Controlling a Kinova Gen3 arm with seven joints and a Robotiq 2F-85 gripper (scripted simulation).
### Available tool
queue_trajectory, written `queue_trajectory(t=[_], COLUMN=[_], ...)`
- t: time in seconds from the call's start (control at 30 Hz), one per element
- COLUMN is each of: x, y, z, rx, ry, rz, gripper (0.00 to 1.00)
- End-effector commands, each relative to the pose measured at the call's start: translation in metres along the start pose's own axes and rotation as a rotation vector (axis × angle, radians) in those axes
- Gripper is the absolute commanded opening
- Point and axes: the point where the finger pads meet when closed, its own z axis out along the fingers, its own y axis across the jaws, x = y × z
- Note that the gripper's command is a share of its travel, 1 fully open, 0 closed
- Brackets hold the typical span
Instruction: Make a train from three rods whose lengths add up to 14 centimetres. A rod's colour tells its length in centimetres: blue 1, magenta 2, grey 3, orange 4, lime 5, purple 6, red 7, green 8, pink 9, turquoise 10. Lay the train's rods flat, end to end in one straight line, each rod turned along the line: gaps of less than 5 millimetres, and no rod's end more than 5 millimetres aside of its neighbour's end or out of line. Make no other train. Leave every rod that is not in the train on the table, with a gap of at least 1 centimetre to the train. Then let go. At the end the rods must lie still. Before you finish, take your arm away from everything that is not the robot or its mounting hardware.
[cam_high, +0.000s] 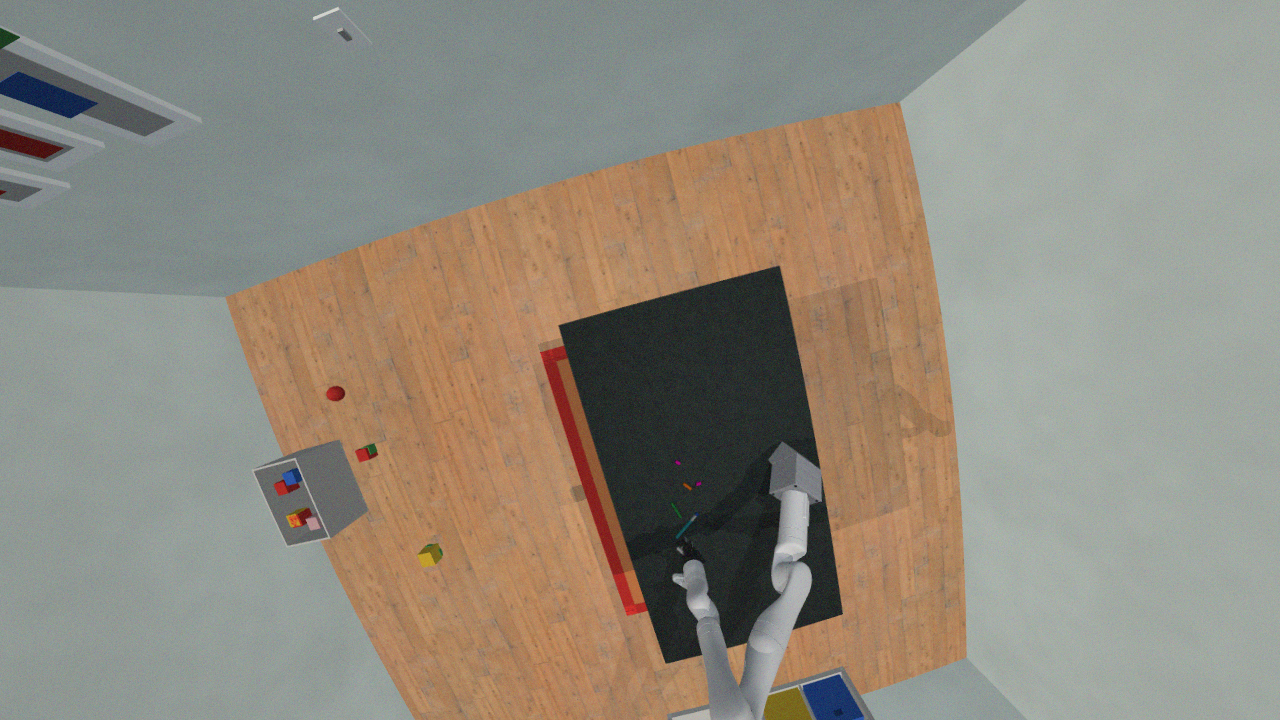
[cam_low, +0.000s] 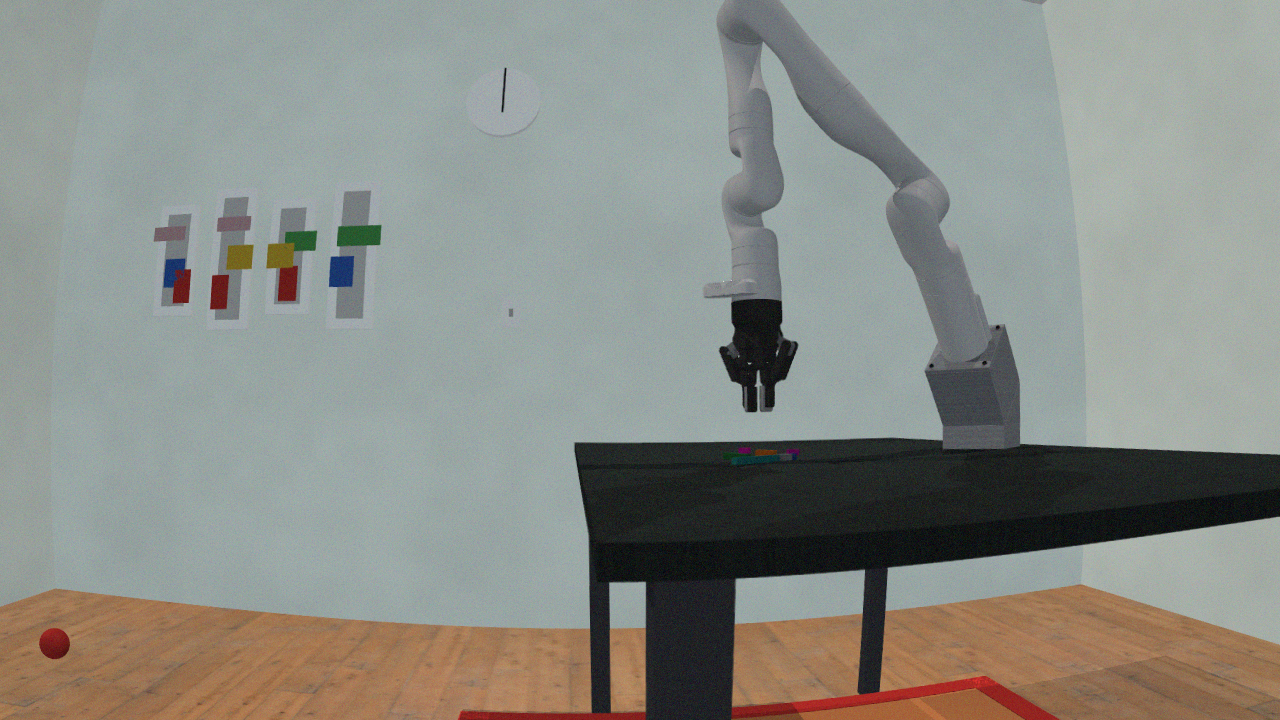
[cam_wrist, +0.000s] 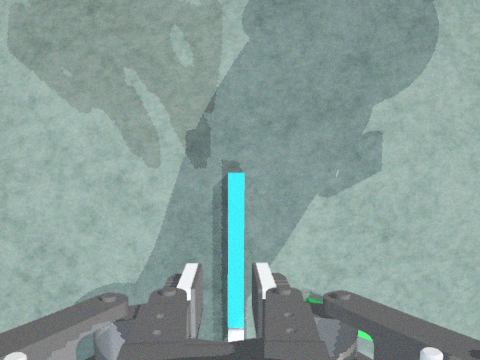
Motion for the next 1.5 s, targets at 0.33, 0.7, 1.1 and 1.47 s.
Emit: queue_trajectory(t=[0.33, 0.7, 1.1, 1.47], x=[-0.001, -0.001, -0.001, -0.001], y=[0.005, 0.005, 0.005, 0.005], z=[-0.013, -0.017, -0.018, -0.018], rx=[-0.009, -0.009, -0.009, -0.009], ry=[0.001, 0.001, 0.001, 0.001], rz=[0.009, 0.009, 0.009, 0.009], gripper=[0.24, 0.24, 1.0, 1.0])
